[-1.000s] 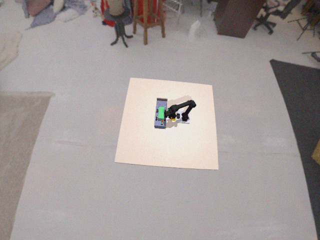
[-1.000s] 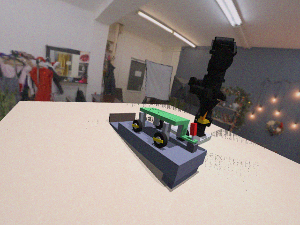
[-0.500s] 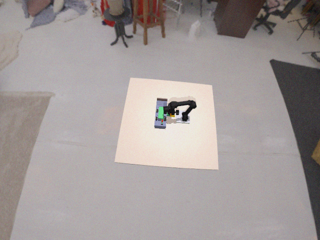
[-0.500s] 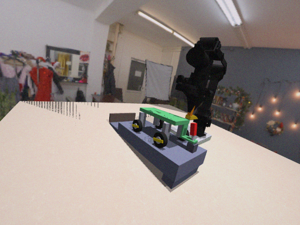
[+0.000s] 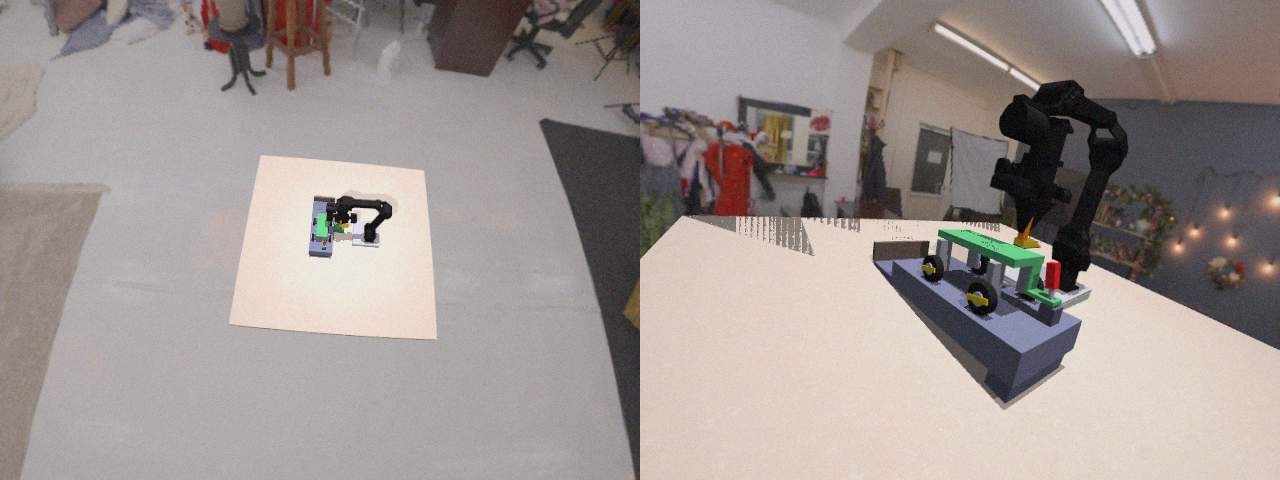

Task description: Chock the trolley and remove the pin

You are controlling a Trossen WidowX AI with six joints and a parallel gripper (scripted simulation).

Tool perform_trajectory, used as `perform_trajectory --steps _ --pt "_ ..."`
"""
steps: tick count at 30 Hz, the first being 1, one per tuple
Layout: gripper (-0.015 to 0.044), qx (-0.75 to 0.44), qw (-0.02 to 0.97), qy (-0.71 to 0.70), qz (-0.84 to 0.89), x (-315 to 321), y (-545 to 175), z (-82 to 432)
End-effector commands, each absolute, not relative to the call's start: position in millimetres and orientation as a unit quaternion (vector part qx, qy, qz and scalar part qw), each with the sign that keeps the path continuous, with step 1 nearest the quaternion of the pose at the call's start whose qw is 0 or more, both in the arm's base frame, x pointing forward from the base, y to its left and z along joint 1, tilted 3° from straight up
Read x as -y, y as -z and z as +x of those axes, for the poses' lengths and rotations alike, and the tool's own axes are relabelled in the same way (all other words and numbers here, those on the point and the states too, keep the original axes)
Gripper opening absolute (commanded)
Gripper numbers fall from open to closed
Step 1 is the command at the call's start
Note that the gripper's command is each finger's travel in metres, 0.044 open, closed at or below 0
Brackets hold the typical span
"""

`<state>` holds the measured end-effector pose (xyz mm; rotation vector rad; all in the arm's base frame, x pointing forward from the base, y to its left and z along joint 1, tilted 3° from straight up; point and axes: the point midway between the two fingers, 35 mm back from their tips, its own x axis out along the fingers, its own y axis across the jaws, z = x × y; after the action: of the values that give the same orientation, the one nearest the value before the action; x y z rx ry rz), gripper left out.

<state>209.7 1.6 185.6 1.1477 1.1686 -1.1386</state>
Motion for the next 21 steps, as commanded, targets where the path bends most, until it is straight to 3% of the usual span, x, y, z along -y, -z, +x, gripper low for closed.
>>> perform_trajectory --steps 1,21 --pt "0.0000 -0.493 0.543 0.477 0.484 9.1 -185.4 213.4" --pt "0.0000 -0.492 0.544 0.479 0.483 82.0 -182.7 229.8"
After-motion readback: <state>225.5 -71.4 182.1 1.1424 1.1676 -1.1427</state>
